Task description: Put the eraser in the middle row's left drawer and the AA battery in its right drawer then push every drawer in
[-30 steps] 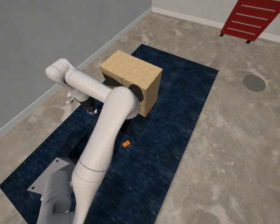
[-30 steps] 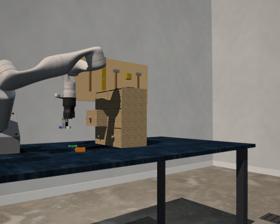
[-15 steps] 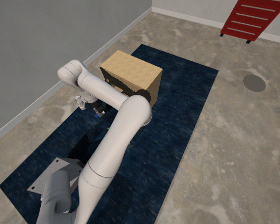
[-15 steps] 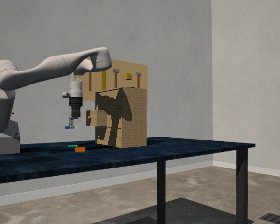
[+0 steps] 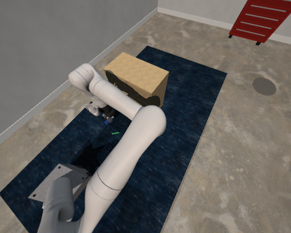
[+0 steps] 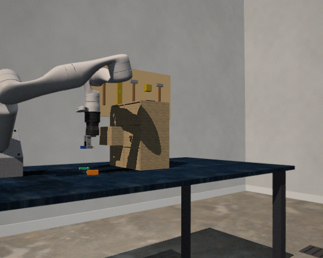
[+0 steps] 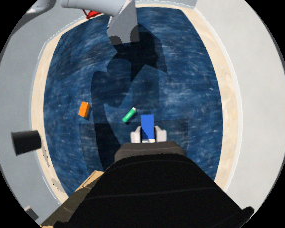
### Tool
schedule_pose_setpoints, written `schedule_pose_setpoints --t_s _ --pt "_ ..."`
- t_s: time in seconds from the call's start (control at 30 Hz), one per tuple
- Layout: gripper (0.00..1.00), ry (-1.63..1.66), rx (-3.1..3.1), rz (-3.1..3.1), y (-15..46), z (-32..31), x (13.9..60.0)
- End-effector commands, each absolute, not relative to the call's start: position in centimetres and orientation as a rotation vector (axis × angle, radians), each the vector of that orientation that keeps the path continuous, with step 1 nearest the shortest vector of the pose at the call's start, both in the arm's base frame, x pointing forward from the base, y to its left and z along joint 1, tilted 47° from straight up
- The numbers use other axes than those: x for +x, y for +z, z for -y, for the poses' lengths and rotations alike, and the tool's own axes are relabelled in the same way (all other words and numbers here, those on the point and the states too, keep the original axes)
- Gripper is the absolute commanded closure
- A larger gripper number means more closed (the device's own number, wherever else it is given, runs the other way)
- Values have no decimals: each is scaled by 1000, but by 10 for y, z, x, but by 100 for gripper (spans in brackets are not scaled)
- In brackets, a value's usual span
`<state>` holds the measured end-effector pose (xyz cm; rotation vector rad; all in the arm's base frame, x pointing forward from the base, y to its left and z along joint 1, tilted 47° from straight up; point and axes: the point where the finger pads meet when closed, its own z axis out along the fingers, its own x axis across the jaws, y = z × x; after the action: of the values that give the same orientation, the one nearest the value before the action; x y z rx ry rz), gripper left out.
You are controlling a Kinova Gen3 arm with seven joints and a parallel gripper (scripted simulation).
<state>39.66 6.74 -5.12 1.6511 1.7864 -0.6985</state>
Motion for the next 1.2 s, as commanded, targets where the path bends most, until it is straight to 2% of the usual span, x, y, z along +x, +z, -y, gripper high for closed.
schedule_pose_setpoints --t_s 0.0,0.7,1.17 --pt "55 -698 1649 -1792 -48 -66 399" --pt "55 -700 1646 -1796 -38 -76 398" --pt "55 -700 1646 -1796 4 -121 393"
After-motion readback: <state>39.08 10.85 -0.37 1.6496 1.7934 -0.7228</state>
